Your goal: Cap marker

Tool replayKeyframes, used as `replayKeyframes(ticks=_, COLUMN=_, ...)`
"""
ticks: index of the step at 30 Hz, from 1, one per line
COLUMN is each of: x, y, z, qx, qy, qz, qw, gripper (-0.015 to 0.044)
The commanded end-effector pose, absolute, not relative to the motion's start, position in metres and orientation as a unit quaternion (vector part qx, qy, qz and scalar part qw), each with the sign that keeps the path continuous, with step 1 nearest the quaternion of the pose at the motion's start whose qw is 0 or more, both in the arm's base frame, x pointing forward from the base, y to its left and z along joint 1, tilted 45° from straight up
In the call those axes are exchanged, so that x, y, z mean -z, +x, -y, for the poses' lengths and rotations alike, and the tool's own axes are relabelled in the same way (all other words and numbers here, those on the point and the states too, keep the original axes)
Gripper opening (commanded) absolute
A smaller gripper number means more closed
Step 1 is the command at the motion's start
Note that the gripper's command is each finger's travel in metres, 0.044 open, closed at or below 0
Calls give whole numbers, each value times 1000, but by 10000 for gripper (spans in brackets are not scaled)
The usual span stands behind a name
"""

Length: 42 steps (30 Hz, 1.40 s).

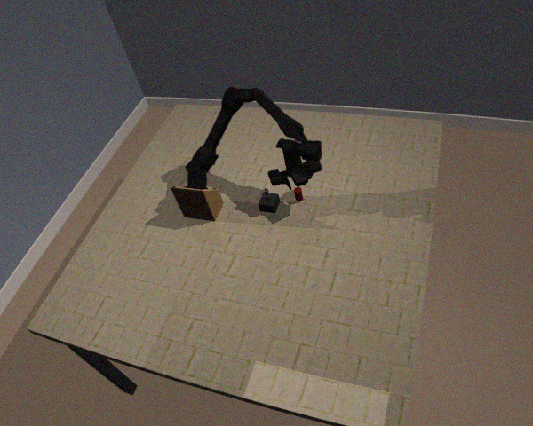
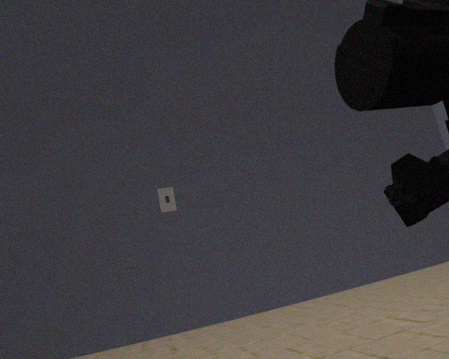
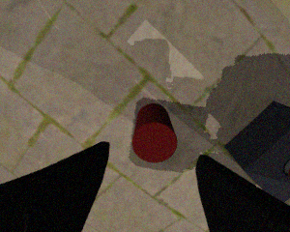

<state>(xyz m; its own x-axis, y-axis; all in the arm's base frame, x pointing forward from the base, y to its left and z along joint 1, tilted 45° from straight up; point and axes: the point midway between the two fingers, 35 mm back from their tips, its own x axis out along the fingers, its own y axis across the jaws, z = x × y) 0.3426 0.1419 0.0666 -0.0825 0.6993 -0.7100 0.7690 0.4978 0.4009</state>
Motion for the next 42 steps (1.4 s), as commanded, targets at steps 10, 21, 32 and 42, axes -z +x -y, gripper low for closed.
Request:
replayKeyframes(ticks=10, x=-51, y=341, z=-156, qx=40, qy=501, qz=-736, qw=454, gripper=244)
replayKeyframes(ticks=21, x=-39, y=339, z=-168, qx=40, qy=501, qz=-736, qw=453, gripper=244)
replayKeyframes(ticks=32, x=-30, y=337, z=-178, qx=39, qy=502, qz=-736, qw=453, gripper=217)
replayKeyframes(ticks=42, x=-30, y=337, z=-178, qx=39, qy=502, qz=-736, qw=453, gripper=112)
